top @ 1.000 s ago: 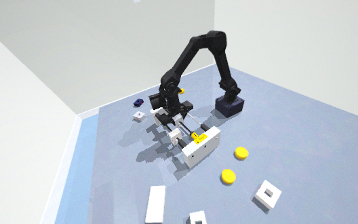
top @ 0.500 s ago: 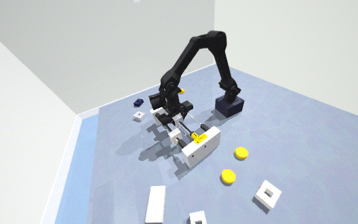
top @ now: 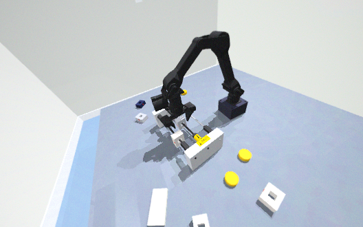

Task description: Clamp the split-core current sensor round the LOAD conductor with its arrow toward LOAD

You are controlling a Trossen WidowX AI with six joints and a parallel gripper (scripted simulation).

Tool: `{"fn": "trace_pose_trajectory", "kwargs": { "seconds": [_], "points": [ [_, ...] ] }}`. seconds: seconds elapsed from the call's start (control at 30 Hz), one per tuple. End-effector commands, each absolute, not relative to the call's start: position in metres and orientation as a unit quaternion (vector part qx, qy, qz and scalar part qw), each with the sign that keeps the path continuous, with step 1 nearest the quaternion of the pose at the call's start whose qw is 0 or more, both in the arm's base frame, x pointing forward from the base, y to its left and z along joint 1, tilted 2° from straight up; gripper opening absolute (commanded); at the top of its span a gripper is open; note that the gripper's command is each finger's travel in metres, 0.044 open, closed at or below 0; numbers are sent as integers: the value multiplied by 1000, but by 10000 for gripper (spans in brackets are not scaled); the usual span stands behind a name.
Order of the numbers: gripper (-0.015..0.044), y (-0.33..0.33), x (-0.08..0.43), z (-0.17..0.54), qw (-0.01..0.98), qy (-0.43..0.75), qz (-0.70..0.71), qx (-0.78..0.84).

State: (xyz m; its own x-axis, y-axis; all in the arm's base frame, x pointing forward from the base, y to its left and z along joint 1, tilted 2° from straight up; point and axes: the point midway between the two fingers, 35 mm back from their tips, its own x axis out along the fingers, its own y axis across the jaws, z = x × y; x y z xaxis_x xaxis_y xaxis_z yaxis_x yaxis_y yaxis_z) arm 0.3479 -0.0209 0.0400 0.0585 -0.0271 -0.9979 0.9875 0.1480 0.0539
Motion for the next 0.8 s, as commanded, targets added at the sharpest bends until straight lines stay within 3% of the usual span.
{"fn": "trace_pose_trajectory", "kwargs": {
  "seconds": [0.0, 0.2, 0.43, 0.77],
  "points": [
    [440, -21, 348, 40, 557, 513, -455, 468],
    [440, -20, 348, 43, 557, 514, -455, 468],
    [440, 1, 338, 137, 558, 515, -451, 468],
    [440, 2, 338, 139, 558, 516, -451, 468]
  ]
}}
